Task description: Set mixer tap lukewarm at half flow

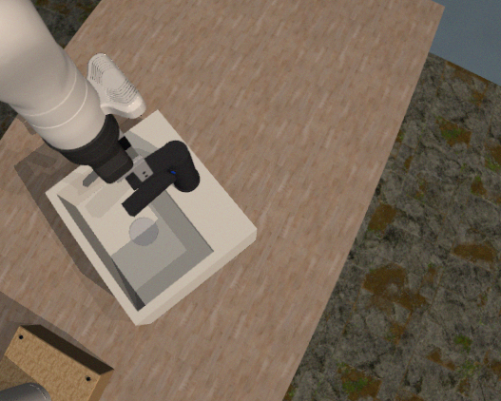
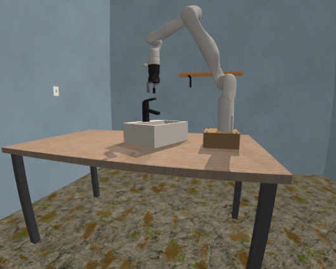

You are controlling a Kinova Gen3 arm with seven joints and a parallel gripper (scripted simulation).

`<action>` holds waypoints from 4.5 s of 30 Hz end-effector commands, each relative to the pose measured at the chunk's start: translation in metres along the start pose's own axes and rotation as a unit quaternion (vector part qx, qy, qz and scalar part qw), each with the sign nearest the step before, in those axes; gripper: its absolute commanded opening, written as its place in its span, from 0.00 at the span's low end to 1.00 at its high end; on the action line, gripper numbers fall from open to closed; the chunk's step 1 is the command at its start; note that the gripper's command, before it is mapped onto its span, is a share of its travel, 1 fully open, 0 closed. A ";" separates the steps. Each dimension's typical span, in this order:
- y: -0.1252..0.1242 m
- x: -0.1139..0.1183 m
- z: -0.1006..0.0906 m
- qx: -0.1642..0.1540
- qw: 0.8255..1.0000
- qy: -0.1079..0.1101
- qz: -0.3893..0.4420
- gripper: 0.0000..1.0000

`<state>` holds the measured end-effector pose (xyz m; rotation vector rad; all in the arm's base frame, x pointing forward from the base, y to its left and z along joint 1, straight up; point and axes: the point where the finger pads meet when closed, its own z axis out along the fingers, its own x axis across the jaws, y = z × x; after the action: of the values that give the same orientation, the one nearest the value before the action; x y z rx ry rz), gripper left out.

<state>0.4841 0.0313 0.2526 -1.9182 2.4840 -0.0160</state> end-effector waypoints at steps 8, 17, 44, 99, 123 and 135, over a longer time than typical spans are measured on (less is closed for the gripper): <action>0.001 0.000 -0.015 0.000 1.000 0.000 0.001 1.00; 0.001 0.000 -0.017 0.000 1.000 0.000 0.001 0.00; 0.001 0.000 -0.017 0.000 1.000 0.000 0.001 0.00; -0.002 -0.012 -0.014 -0.007 0.965 0.003 -0.262 0.00; 0.002 -0.023 -0.014 -0.013 0.798 0.000 -0.602 0.00; 0.005 -0.024 -0.016 -0.013 0.665 -0.002 -0.747 0.00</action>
<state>0.4845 0.0612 0.2649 -3.1450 0.3404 0.0233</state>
